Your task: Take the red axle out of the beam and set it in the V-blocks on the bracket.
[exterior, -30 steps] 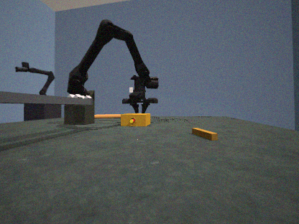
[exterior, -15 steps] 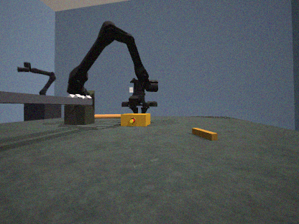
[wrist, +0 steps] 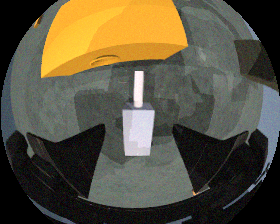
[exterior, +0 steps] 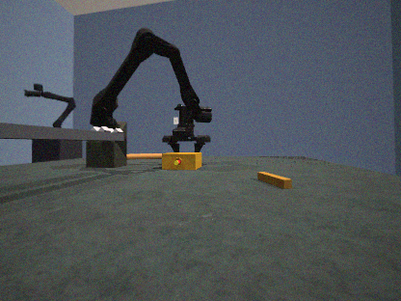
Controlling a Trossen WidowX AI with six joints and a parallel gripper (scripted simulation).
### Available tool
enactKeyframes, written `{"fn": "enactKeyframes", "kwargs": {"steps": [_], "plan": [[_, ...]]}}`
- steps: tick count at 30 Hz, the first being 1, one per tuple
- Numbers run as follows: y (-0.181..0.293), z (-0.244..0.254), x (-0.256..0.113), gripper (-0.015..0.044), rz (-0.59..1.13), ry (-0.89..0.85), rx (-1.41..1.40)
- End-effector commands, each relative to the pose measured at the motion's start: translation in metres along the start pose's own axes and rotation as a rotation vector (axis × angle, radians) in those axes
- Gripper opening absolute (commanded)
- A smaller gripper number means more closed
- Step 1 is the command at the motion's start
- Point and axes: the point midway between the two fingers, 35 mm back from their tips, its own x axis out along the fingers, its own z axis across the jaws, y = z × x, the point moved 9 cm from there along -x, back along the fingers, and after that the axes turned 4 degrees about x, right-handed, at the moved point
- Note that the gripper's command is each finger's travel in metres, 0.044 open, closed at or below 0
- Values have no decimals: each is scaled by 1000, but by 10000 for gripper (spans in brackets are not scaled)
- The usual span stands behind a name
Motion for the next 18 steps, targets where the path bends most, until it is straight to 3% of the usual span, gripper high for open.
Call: {"fn": "enactKeyframes", "kwargs": {"steps": [1, 18], "plan": [[1, 2, -10, 440, 7, -5, 5], [1, 2, -35, 440, 9, -5, 5]]}}
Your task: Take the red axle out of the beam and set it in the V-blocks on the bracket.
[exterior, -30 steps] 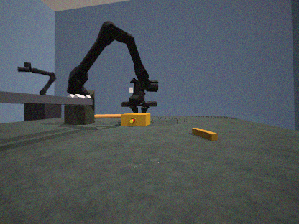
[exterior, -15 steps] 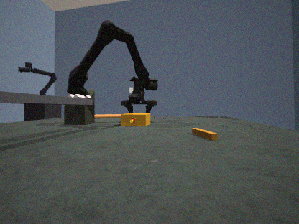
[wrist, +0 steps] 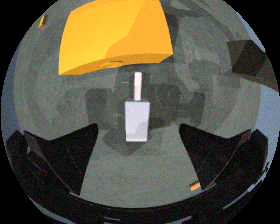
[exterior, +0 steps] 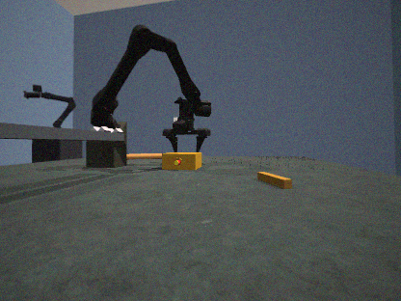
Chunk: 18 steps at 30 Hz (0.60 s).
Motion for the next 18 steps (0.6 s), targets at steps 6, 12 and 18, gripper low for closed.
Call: {"fn": "enactKeyframes", "kwargs": {"steps": [6, 12, 18], "plan": [[0, 2, -17, 440, 11, -4, 10], [0, 2, -26, 440, 12, -4, 10], [0, 2, -35, 440, 12, -4, 10]]}}
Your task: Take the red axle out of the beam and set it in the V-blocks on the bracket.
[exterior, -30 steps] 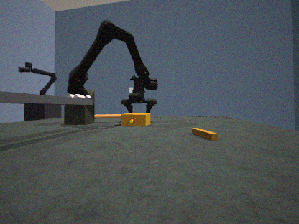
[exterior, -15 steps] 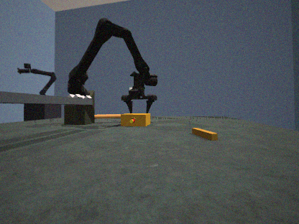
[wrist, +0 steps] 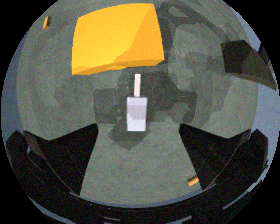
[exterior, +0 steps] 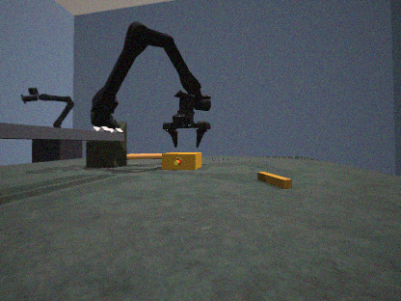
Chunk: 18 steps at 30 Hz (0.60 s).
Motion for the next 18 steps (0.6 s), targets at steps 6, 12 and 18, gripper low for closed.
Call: {"fn": "enactKeyframes", "kwargs": {"steps": [6, 12, 18], "plan": [[-15, 10, -2, 440, 9, 1, -281], [-43, 25, -4, 440, 20, -6, -785], [-72, 38, -5, 440, 23, -16, -1289]]}}
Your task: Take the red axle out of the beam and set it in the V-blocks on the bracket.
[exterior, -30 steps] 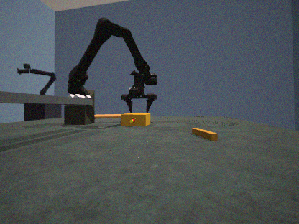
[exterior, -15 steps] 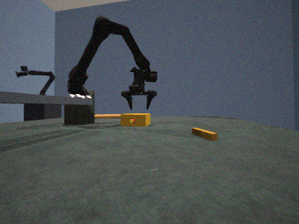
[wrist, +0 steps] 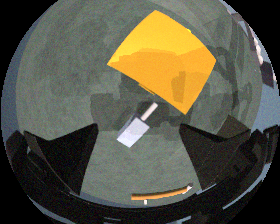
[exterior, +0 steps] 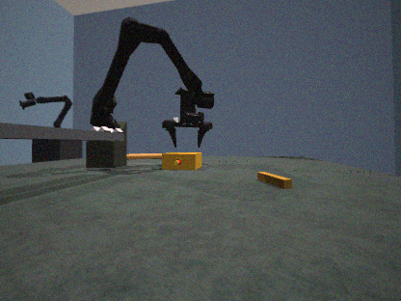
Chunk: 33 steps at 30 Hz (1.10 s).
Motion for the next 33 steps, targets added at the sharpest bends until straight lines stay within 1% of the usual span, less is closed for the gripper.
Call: {"fn": "enactKeyframes", "kwargs": {"steps": [1, 16, 33], "plan": [[-47, -12, -6, 440, -7, -18, -708], [-106, -39, -6, 440, -19, -12, -1283], [-140, -62, -4, 440, -24, 14, -2024]]}}
